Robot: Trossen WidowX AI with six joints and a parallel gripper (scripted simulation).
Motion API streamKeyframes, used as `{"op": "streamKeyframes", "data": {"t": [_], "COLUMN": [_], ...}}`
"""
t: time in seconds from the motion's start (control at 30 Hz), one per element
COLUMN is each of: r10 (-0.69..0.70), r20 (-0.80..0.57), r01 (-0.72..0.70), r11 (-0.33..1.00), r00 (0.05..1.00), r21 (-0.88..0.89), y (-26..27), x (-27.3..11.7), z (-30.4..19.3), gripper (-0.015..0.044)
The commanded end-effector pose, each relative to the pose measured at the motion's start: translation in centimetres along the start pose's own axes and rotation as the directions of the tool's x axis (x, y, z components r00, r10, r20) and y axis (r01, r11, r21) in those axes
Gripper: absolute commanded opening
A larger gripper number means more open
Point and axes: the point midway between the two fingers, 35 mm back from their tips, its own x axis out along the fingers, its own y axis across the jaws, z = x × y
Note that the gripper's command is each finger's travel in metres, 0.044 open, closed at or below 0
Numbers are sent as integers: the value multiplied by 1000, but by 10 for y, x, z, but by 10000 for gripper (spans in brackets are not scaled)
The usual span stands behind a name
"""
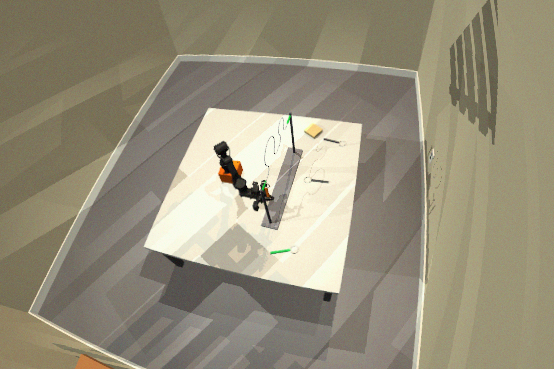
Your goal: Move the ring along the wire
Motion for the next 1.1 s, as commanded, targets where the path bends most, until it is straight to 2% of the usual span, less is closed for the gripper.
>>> {"op": "streamKeyframes", "data": {"t": [0.0, 1.07], "r10": [0, -6], "r20": [0, 0], "r01": [0, 6], "r11": [1000, 1000], "r00": [1000, 1000], "r21": [-1, 1], "y": [0, 0], "x": [0, 0], "z": [0, 15], "gripper": [-150, -150]}}
